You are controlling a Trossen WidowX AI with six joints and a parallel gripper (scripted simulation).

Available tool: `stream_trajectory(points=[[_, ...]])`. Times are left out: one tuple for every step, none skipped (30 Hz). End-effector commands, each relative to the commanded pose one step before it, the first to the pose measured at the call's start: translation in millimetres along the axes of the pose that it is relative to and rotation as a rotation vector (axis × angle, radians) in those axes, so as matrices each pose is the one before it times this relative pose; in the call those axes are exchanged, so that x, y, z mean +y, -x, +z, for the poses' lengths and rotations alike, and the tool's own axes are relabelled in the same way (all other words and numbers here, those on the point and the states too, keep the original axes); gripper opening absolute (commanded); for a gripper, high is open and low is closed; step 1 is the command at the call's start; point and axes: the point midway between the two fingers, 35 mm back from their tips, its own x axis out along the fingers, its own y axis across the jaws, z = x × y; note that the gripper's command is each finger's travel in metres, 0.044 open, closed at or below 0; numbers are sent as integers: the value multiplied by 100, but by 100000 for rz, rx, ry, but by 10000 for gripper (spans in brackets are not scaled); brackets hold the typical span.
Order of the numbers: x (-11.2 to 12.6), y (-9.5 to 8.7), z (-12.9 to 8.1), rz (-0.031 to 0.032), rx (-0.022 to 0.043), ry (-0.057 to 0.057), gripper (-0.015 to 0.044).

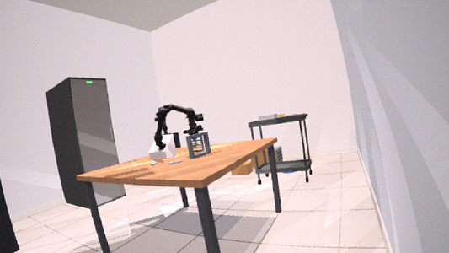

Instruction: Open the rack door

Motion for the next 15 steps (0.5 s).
stream_trajectory(points=[[927, 30, 244, 229, 263, -7531, 11], [85, 0, 11, 5, -1, -615, 11], [28, 0, 3, 2, 0, -205, 11], [0, 0, 0, 0, 0, 0, 11], [0, 0, 0, 0, 0, 0, 11], [0, 0, 0, 0, 0, 0, 11], [0, 0, 0, 0, 0, 0, 11], [0, 0, 0, 0, 0, 0, 11], [0, 0, 0, 0, 0, 0, 11], [0, 0, 0, 0, 0, 0, 11], [0, 0, 0, 0, 0, 0, 11], [0, 0, 0, 0, 0, 0, 11], [0, 0, 0, 0, 0, 0, 11], [0, 0, 0, 0, 0, 0, 11], [0, 0, 0, 0, 0, 0, 11]])
